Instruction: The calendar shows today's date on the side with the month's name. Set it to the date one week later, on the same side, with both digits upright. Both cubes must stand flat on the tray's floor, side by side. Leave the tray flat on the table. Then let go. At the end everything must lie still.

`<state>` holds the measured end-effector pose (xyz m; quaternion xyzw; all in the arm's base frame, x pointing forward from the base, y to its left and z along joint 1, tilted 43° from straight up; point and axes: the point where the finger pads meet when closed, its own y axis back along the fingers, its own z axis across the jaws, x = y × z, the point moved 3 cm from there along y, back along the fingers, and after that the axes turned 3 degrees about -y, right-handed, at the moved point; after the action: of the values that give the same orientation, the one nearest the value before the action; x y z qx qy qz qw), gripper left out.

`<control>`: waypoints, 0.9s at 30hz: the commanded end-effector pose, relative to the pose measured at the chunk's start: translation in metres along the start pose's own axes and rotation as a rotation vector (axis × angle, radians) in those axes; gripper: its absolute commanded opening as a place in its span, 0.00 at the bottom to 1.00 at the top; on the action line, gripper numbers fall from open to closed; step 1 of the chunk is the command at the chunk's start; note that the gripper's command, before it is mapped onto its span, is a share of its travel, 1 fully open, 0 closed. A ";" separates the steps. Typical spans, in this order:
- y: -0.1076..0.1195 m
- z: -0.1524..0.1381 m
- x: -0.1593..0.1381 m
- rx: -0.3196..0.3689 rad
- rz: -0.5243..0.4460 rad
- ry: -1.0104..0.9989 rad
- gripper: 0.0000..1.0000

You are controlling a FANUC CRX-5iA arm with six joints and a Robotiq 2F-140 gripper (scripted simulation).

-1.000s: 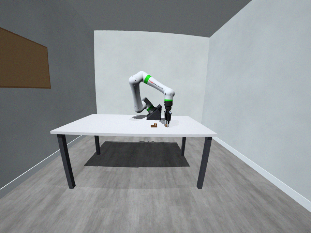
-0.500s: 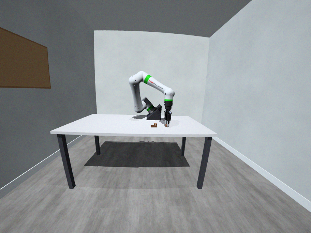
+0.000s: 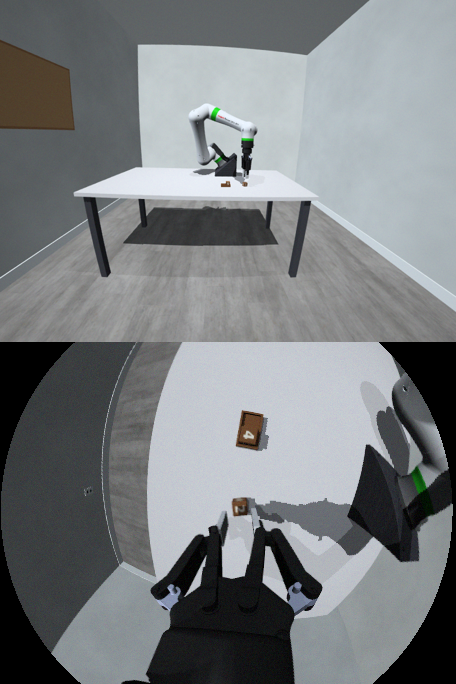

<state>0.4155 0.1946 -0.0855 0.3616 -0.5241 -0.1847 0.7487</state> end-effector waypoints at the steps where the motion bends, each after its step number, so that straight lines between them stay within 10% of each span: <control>1: 0.010 0.000 0.000 0.000 0.000 0.000 0.28; 12: 0.033 0.000 0.000 0.000 0.000 0.000 0.28; 13: 0.033 0.000 0.000 0.000 0.000 0.000 1.00; 27: 0.033 0.000 0.000 0.000 0.000 0.000 1.00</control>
<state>0.4121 0.2167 -0.0610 0.3611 -0.5242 -0.1847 0.7488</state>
